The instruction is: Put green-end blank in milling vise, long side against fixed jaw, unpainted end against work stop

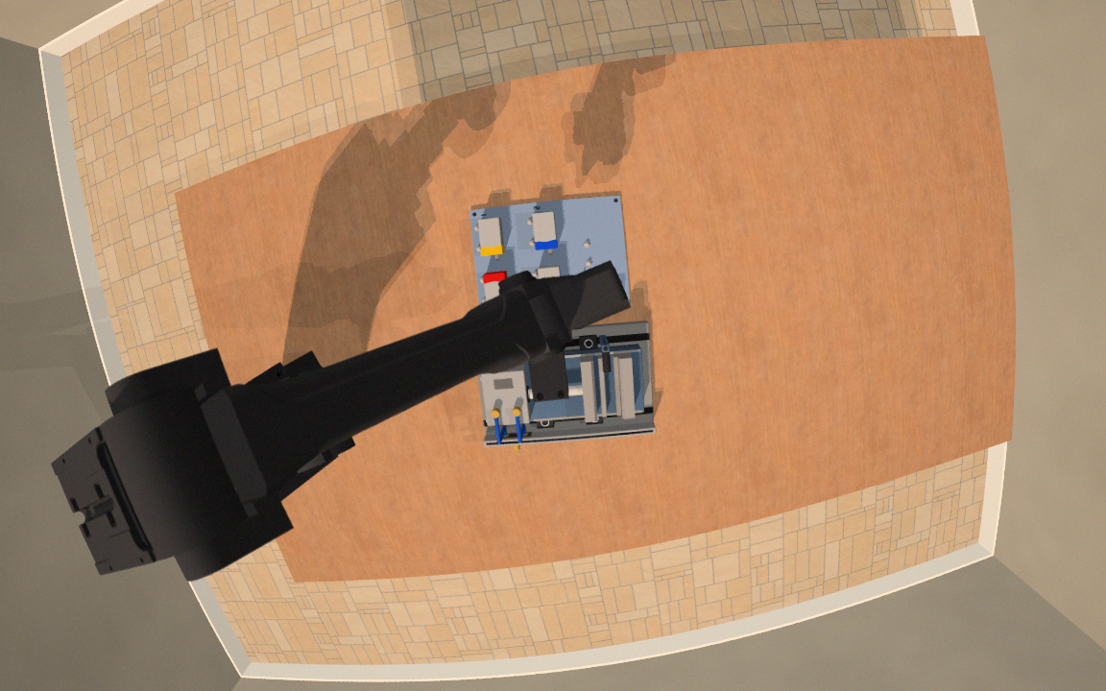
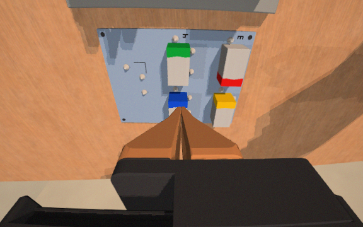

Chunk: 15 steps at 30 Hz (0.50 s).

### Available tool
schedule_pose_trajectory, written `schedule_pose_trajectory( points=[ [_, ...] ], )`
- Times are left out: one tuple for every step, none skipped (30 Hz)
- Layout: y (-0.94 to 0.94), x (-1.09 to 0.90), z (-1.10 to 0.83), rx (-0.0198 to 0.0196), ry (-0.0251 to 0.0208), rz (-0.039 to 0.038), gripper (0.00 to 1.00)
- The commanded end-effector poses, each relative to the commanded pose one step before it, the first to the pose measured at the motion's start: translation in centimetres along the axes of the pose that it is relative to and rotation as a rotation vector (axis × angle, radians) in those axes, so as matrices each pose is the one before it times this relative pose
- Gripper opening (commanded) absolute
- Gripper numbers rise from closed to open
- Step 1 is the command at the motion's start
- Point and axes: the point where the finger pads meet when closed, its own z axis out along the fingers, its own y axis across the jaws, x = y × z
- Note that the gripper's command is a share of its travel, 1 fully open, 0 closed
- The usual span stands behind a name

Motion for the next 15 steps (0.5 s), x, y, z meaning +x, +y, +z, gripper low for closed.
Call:
schedule_pose_trajectory(
  points=[
    [2.407, 1.085, -0.915, -0.05703, 0.01989, 0.00279, 0.00],
    [0.000, 0.000, 0.000, 0.00000, 0.00000, 0.00000, 0.00],
    [0.000, 0.000, 0.000, 0.00000, 0.00000, 0.00000, 0.00],
    [0.000, 0.000, 0.000, 0.00000, 0.00000, 0.00000, 0.00],
    [0.000, 0.000, 0.000, 0.00000, 0.00000, 0.00000, 0.00],
    [0.000, 0.000, 0.000, 0.00000, 0.00000, 0.00000, 0.00],
    [0.000, 0.000, 0.000, 0.00000, 0.00000, 0.00000, 0.00],
    [0.000, 0.000, 0.000, 0.00000, 0.00000, 0.00000, 0.64],
    [0.000, 0.000, 0.000, 0.00000, 0.00000, 0.00000, 0.64],
    [0.000, 0.000, 0.000, 0.00000, 0.00001, 0.00000, 0.64],
    [0.000, 0.000, 0.000, 0.00000, 0.00000, 0.00000, 0.64],
    [0.000, 0.000, 0.000, 0.00000, 0.00000, 0.00000, 0.64],
    [0.000, 0.000, 0.000, 0.00000, 0.00000, 0.00000, 0.64],
    [0.000, 0.000, 0.000, 0.00000, 0.00000, 0.00000, 0.64],
    [0.000, 0.000, 0.000, 0.00000, 0.00000, 0.00000, 0.64]
  ],
)
